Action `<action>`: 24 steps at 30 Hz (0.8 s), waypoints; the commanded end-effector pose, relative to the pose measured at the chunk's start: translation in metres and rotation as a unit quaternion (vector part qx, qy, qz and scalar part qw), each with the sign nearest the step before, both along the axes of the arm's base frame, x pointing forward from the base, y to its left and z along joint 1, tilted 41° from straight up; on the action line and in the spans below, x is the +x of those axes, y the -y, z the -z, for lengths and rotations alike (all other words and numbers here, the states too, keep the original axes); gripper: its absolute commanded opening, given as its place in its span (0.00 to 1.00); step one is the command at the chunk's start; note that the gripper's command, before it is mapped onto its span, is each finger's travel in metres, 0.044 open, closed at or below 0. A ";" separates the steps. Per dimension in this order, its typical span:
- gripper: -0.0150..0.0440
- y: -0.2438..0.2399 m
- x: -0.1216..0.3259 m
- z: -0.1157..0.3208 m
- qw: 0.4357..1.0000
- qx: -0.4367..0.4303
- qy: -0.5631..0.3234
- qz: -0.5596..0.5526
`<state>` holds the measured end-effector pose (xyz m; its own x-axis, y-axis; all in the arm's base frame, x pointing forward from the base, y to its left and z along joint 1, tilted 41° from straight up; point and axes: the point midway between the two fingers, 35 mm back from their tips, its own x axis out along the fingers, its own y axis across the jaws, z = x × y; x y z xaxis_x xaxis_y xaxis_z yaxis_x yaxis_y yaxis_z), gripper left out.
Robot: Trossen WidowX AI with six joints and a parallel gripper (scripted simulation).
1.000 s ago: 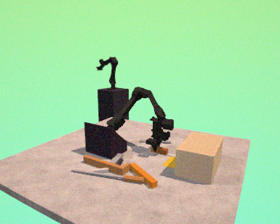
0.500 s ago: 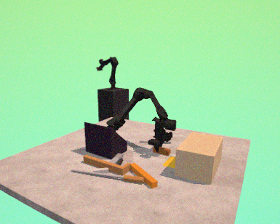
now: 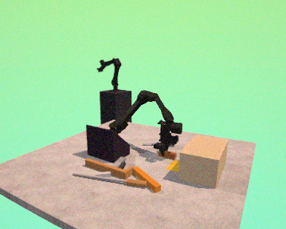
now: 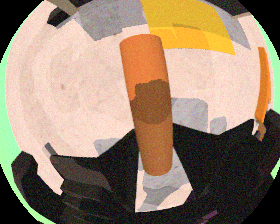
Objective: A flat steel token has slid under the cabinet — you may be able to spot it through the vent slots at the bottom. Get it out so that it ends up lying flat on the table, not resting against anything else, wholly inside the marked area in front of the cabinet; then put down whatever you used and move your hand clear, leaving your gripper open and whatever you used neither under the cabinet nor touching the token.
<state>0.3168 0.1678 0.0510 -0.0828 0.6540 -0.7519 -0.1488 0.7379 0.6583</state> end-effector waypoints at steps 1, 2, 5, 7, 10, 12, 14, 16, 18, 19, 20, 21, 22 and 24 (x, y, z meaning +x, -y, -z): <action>0.25 -0.001 0.006 -0.001 1.000 0.002 0.002 -0.001; 0.25 -0.001 0.007 -0.001 1.000 0.002 0.002 -0.001; 0.25 -0.002 0.010 -0.001 1.000 0.002 0.002 -0.001; 0.25 -0.002 0.012 -0.001 1.000 0.002 0.002 -0.001; 0.25 -0.003 0.015 -0.001 1.000 0.002 0.003 -0.001; 0.25 -0.003 0.017 -0.001 1.000 0.002 0.003 -0.001; 0.25 -0.003 0.019 -0.001 1.000 0.002 0.003 -0.001; 0.25 -0.004 0.021 -0.002 1.000 0.002 0.003 -0.001; 0.25 -0.004 0.022 -0.002 1.000 0.002 0.003 -0.001; 0.25 -0.004 0.023 -0.002 1.000 0.002 0.003 -0.001; 0.25 -0.004 0.024 -0.002 1.000 0.002 0.003 -0.001; 0.25 -0.004 0.025 -0.002 1.000 0.002 0.003 -0.001; 0.25 -0.004 0.026 -0.002 1.000 0.002 0.003 -0.001; 0.25 -0.005 0.028 -0.002 1.000 0.002 0.003 -0.001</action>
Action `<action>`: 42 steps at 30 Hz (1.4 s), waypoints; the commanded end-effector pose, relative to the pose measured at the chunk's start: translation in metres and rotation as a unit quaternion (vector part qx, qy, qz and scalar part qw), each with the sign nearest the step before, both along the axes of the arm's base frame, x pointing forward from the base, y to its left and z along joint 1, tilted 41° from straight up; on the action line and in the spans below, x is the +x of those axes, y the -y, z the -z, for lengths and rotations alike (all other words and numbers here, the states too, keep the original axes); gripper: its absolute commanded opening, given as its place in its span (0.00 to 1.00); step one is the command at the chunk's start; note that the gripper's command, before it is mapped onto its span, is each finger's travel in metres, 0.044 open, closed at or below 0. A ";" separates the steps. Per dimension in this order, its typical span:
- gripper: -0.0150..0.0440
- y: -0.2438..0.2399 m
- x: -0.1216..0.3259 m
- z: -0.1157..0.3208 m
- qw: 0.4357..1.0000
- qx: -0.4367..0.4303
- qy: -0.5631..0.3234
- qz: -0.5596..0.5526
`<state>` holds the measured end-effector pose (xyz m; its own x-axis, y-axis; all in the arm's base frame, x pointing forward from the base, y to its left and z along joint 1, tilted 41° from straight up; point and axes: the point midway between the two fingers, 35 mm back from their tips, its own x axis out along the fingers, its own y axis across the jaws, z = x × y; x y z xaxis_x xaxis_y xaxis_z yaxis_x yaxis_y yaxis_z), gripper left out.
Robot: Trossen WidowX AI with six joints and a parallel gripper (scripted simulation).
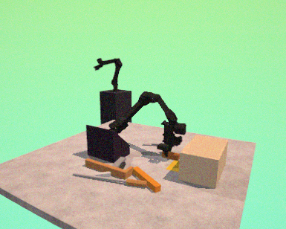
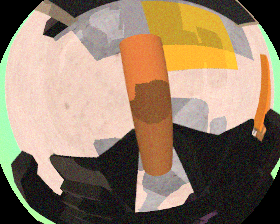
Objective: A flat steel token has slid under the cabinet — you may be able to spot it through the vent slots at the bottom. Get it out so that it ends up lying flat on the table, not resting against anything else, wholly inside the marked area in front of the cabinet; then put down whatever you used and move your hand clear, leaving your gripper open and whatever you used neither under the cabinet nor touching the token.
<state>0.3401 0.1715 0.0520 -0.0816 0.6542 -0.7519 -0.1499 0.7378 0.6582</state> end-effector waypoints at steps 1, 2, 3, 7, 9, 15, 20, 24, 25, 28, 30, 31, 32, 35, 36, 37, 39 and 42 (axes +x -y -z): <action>0.25 -0.001 0.006 -0.001 1.000 0.002 0.002 -0.001; 0.25 -0.001 0.007 -0.001 1.000 0.002 0.002 -0.001; 0.25 -0.001 0.008 -0.001 1.000 0.002 0.002 -0.001; 0.25 -0.002 0.011 -0.001 1.000 0.002 0.002 -0.001; 0.25 -0.002 0.013 -0.001 1.000 0.002 0.003 -0.001; 0.25 -0.003 0.018 -0.002 1.000 0.002 0.003 -0.001; 0.25 -0.004 0.023 -0.002 1.000 0.002 0.003 -0.001; 0.25 -0.005 0.026 -0.002 1.000 0.002 0.003 -0.001; 0.25 -0.005 0.027 -0.002 1.000 0.002 0.003 -0.001; 0.25 -0.005 0.030 -0.002 1.000 0.002 0.003 -0.001; 0.25 -0.005 0.032 -0.002 1.000 0.002 0.003 -0.001; 0.25 -0.006 0.033 -0.002 1.000 0.002 0.003 -0.001; 0.25 -0.006 0.034 -0.002 1.000 0.002 0.003 -0.001; 0.25 -0.006 0.036 -0.003 1.000 0.002 0.003 -0.001; 0.25 -0.006 0.037 -0.003 1.000 0.002 0.003 -0.001; 0.25 -0.006 0.038 -0.003 1.000 0.002 0.003 -0.001; 0.25 -0.007 0.040 -0.003 1.000 0.002 0.003 -0.001; 0.25 -0.007 0.042 -0.003 1.000 0.002 0.004 -0.001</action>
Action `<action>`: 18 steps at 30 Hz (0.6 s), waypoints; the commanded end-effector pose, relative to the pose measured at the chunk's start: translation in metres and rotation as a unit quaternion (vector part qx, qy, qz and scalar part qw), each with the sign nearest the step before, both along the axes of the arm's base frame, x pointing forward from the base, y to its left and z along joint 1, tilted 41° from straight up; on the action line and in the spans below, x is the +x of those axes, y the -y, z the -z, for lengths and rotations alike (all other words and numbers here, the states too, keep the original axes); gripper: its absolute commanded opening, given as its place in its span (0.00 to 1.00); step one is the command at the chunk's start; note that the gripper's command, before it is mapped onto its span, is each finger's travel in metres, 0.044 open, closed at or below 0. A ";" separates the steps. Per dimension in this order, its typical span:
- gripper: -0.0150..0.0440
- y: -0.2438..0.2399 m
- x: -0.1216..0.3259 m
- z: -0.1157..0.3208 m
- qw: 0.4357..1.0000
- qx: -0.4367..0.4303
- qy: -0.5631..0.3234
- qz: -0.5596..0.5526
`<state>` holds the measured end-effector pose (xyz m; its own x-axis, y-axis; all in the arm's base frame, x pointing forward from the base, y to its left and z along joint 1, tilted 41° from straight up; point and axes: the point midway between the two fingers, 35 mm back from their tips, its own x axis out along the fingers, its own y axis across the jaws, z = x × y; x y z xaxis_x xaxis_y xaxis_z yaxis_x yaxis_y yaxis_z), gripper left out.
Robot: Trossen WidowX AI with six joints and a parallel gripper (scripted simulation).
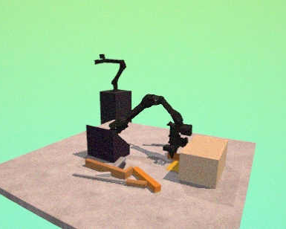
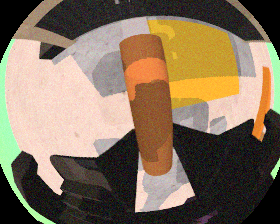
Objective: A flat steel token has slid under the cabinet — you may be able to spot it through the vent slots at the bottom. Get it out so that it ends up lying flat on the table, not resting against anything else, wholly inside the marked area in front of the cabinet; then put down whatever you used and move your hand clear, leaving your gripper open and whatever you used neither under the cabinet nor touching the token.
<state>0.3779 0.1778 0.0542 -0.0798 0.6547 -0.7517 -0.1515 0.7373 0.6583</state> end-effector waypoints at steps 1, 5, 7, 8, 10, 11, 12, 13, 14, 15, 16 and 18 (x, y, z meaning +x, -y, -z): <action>0.25 -0.001 0.005 -0.001 1.000 0.002 0.002 -0.001; 0.25 0.000 0.007 0.001 1.000 0.002 0.002 -0.001; 0.25 0.001 0.008 0.003 1.000 0.002 0.002 -0.001; 0.25 0.003 0.008 0.004 1.000 0.002 0.002 -0.001; 0.25 0.005 0.009 0.007 1.000 0.002 0.002 -0.001; 0.25 0.006 0.009 0.008 1.000 0.002 0.002 -0.001; 0.25 0.007 0.009 0.009 1.000 0.002 0.002 -0.001; 0.25 0.008 0.009 0.010 1.000 0.002 0.002 -0.001; 0.25 0.009 0.009 0.010 1.000 0.002 0.002 -0.001; 0.25 0.009 0.009 0.011 1.000 0.001 0.002 -0.001; 0.25 0.010 0.010 0.012 1.000 0.001 0.002 -0.001; 0.25 0.012 0.010 0.013 1.000 0.001 0.002 -0.001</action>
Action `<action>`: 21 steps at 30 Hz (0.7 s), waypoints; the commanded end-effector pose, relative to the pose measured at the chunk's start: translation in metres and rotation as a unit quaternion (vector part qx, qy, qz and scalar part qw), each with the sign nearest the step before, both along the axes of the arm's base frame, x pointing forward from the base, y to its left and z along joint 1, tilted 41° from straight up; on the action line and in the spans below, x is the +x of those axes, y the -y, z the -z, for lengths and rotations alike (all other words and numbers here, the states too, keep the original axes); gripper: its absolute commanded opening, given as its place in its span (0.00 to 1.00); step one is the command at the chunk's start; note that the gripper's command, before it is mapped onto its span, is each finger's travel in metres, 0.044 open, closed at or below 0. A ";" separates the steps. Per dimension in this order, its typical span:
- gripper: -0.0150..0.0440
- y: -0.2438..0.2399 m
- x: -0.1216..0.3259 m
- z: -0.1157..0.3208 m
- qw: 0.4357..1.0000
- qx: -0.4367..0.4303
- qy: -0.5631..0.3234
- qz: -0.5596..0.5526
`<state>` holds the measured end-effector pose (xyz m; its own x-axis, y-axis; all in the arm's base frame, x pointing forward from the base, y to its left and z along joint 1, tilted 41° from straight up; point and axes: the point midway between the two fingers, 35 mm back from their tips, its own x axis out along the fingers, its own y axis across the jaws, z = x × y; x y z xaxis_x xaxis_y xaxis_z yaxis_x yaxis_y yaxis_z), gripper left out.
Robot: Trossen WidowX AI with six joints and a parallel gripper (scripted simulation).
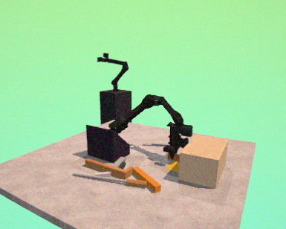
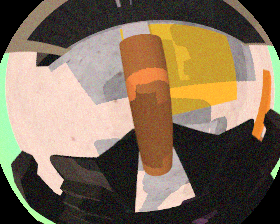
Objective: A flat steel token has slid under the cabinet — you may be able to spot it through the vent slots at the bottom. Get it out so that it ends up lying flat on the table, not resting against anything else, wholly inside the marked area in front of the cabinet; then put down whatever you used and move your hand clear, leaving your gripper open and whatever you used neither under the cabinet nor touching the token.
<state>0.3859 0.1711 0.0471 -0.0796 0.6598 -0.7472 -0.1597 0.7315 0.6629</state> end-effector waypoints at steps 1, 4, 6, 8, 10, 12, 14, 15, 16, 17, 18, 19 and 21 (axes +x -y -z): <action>0.25 0.006 0.002 0.007 1.000 -0.002 0.000 0.002; 0.25 0.009 0.003 0.009 1.000 -0.002 0.000 0.002; 0.25 0.010 0.003 0.011 1.000 -0.002 0.000 0.002; 0.25 0.012 0.003 0.012 1.000 -0.003 0.000 0.002; 0.25 0.014 0.004 0.014 1.000 -0.003 0.000 0.002; 0.25 0.016 0.004 0.015 1.000 -0.003 0.000 0.002; 0.25 0.017 0.004 0.017 1.000 -0.003 0.000 0.002; 0.25 0.018 0.005 0.018 1.000 -0.003 0.000 0.002; 0.25 0.019 0.005 0.019 1.000 -0.003 0.000 0.002; 0.25 0.020 0.005 0.019 1.000 -0.003 0.000 0.002; 0.25 0.021 0.005 0.020 1.000 -0.003 0.000 0.002; 0.25 0.021 0.005 0.021 1.000 -0.003 0.000 0.002; 0.25 0.023 0.006 0.022 1.000 -0.003 0.000 0.002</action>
<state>0.3898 0.1534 0.0311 -0.0792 0.6589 -0.7480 -0.1600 0.7322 0.6620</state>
